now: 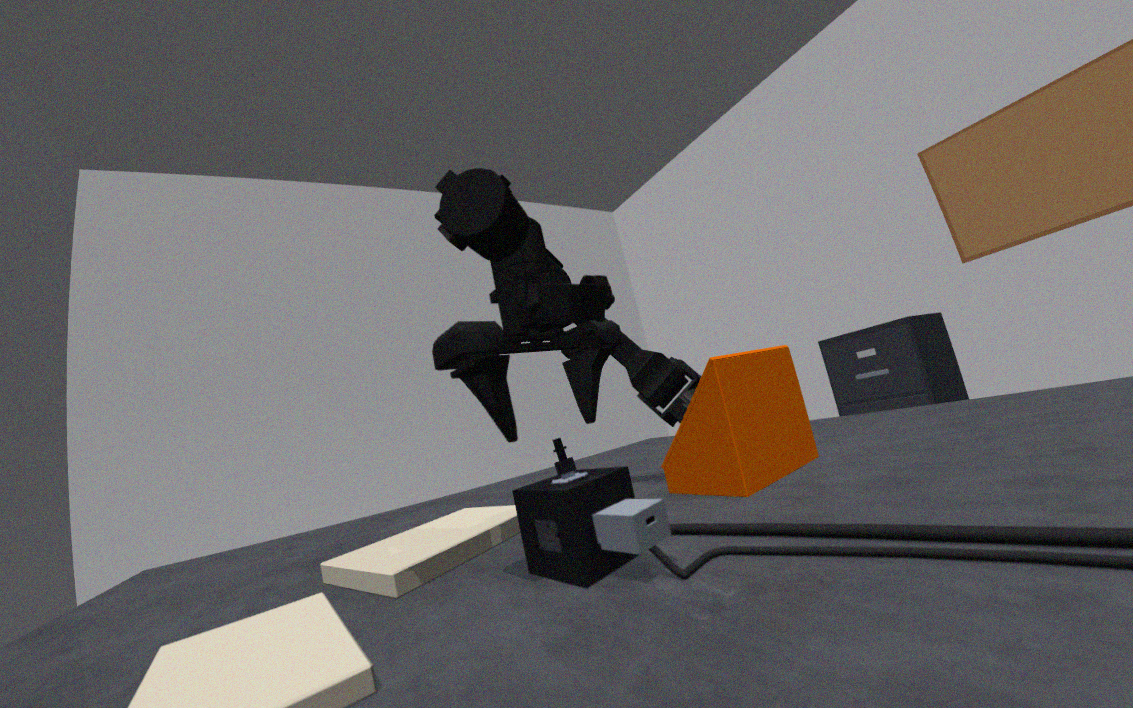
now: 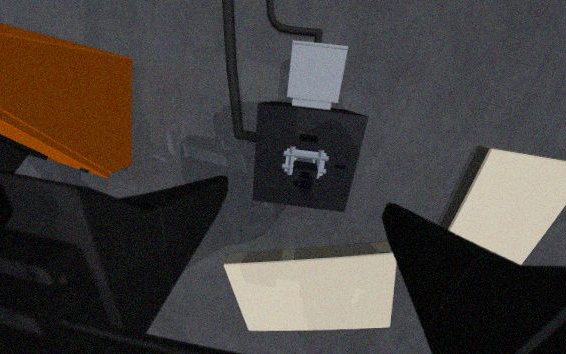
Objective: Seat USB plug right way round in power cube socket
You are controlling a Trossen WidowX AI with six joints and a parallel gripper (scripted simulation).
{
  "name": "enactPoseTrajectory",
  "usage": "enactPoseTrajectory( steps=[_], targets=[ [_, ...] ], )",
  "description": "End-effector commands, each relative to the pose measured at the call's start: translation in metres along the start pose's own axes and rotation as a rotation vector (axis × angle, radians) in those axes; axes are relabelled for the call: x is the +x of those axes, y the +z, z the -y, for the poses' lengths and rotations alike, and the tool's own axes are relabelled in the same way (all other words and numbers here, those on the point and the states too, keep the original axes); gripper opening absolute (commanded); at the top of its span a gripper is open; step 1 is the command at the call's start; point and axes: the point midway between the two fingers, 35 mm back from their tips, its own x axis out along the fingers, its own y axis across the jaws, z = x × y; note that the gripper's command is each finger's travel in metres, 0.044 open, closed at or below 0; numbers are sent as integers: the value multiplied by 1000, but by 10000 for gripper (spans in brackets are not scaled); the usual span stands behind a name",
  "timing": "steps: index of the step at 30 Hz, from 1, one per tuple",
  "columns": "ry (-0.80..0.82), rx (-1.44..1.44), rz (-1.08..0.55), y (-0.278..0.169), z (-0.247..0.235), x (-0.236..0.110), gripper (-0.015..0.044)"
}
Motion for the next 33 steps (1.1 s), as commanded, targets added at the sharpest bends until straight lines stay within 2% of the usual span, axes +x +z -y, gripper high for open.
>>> enactPoseTrajectory(
  steps=[1,13,29,30,33],
  targets=[
    [-1,-6,-4,0,0,5,440],
    [-1,-6,-5,0,0,14,440],
    [2,-1,-1,0,0,12,20],
    [2,-1,-1,0,0,12,0],
    [2,-1,-1,0,0,12,0]
  ],
)
